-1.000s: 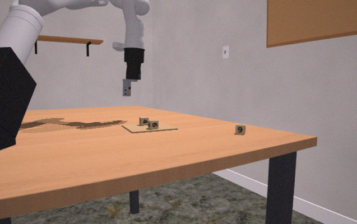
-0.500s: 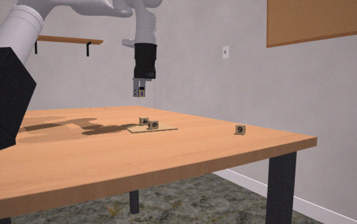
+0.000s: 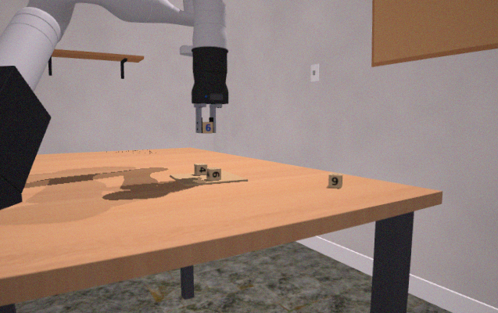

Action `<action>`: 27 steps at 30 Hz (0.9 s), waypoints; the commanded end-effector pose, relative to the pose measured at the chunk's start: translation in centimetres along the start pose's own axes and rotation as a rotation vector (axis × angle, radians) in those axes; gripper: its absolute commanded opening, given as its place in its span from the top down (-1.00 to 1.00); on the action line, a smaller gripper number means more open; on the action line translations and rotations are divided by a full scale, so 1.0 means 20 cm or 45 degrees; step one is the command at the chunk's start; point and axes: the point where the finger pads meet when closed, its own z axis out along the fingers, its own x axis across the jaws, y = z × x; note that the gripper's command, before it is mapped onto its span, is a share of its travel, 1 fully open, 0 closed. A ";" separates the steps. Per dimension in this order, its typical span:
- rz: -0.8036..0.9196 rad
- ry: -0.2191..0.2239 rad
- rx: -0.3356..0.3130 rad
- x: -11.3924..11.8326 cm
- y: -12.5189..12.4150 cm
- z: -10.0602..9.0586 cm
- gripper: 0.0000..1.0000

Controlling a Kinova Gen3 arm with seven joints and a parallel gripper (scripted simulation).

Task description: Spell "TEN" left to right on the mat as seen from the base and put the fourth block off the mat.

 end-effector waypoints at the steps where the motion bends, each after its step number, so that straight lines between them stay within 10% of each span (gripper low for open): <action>1: 0.038 0.002 -0.013 -0.02 0.06 -0.01 0.01; 27: 0.038 0.002 -0.012 -0.02 0.06 0.13 0.01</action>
